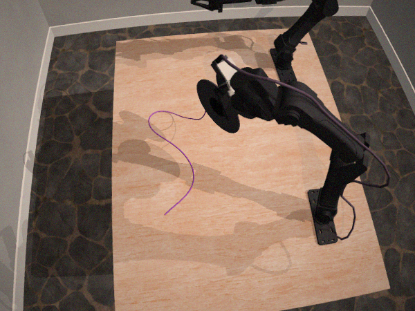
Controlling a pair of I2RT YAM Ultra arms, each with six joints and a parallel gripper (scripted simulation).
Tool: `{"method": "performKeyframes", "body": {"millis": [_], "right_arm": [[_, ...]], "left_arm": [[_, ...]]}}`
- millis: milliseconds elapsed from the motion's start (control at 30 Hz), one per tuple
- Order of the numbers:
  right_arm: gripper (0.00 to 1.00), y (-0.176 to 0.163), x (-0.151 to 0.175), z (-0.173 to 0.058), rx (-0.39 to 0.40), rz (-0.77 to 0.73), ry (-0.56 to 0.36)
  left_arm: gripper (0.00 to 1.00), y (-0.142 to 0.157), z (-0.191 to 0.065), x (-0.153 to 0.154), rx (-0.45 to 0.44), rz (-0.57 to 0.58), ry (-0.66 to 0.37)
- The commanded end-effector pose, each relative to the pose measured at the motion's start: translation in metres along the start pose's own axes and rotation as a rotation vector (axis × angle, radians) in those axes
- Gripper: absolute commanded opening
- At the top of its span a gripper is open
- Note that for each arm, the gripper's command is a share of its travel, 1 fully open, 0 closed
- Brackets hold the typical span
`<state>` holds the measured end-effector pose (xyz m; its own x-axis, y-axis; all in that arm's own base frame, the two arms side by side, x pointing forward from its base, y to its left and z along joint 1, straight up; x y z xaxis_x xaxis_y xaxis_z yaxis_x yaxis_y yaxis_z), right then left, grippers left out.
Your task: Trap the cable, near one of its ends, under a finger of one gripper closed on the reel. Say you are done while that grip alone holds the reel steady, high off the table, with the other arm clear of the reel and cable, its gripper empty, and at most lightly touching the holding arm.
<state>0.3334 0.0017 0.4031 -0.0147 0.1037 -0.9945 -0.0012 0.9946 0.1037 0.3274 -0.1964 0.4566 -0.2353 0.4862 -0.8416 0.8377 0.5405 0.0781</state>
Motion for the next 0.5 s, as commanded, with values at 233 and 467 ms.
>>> {"method": "performKeyframes", "body": {"millis": [233, 467], "right_arm": [[0.3, -0.0035, -0.0042, -0.0071, 0.013, 0.004, -0.026], [0.3, -0.0035, -0.0042, -0.0071, 0.013, 0.004, -0.026]], "left_arm": [[0.0, -0.0057, -0.0133, -0.0175, -0.009, 0.01, -0.06], [0.0, -0.0054, -0.0148, -0.02, -0.014, 0.015, -0.07]]}}
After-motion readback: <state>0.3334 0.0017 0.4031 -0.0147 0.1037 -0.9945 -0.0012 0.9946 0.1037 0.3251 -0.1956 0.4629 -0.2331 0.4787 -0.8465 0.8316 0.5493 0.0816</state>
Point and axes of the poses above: on each arm, the point where the finger pads meet when closed, its own z axis out along the fingers, its own y axis across the jaws, x = y × z, the point moved 5 cm from there along -z, back along the fingers, and after that the axes turned 6 degrees about z, right-handed, at the moved point
